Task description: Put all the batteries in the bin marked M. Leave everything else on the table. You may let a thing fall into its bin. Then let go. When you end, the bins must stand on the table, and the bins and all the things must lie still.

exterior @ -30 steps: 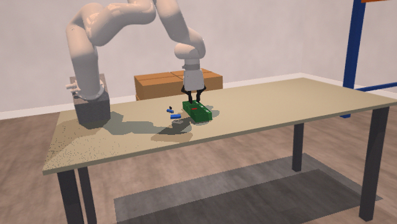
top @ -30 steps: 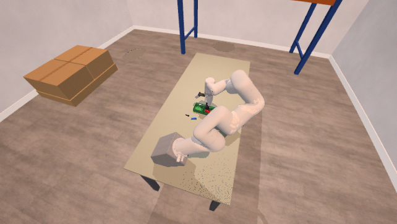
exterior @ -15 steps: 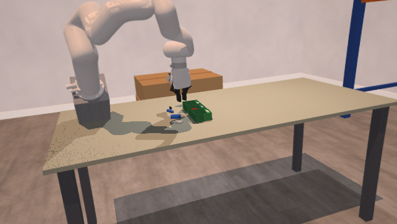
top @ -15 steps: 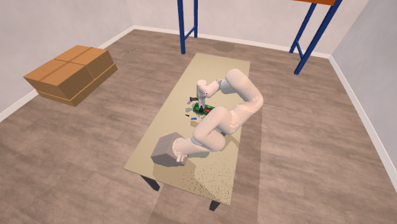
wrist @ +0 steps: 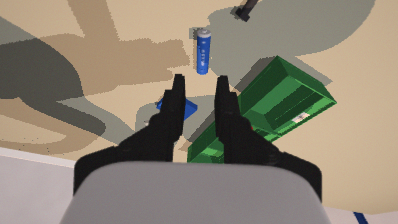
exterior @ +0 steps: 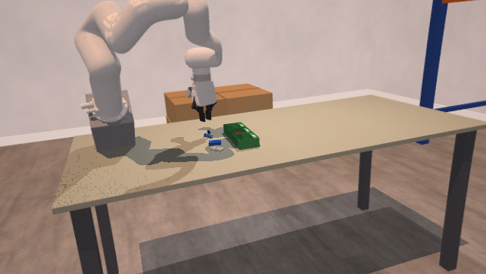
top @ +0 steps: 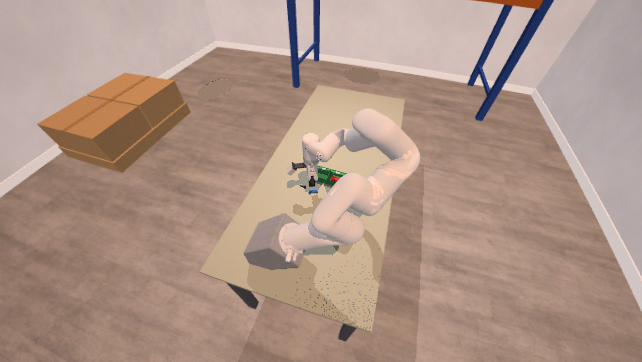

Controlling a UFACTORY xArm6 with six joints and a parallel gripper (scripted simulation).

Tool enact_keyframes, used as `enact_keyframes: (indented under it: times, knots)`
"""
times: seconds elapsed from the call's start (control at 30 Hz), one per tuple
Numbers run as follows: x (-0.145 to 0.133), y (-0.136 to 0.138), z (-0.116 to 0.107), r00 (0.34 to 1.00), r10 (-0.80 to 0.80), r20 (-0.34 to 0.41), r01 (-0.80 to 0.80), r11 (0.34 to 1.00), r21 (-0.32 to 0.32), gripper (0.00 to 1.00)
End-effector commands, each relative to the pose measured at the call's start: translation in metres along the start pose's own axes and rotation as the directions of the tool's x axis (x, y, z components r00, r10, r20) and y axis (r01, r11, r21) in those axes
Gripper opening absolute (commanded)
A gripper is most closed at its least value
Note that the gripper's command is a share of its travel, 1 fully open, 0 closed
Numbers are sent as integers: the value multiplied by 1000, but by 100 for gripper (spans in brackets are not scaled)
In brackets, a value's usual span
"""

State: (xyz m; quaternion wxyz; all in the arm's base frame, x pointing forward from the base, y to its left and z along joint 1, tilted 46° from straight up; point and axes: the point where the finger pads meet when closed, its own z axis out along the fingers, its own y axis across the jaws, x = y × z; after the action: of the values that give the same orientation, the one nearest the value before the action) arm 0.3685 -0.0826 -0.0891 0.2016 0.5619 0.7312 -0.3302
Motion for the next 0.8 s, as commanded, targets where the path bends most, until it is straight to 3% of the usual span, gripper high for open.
enact_keyframes:
  times: [0.0, 0.77]
  knots:
    - [-1, 1, -1, 1000, 0, 0, 0, 1000, -3, 28]
    - [-5, 3, -1, 1000, 0, 0, 0, 1000, -3, 28]
